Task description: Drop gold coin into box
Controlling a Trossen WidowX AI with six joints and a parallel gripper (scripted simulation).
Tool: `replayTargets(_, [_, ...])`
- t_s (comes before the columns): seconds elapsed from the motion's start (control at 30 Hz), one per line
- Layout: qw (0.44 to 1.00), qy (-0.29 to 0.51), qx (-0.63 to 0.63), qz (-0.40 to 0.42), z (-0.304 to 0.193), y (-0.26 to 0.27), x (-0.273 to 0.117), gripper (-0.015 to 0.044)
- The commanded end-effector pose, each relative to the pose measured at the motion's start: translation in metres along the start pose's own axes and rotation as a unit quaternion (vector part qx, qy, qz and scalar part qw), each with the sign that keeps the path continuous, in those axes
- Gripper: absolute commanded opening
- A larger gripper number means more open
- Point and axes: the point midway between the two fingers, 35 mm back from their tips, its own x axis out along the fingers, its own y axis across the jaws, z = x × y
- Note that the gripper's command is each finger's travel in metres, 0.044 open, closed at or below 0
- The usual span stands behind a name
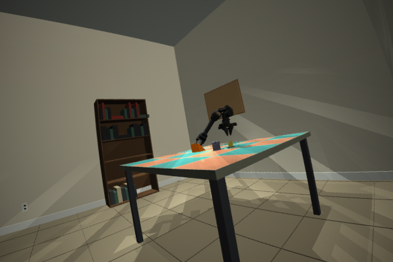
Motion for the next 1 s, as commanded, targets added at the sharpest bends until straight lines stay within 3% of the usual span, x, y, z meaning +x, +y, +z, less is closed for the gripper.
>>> replayTargets(0.0, [1.000, 0.002, 0.003, -0.004, -0.002, -0.002, 0.018, 0.0161])
replayTargets(0.97, [1.000, 0.002, 0.003, -0.004, -0.001, -0.001, 0.067, 0.0161])
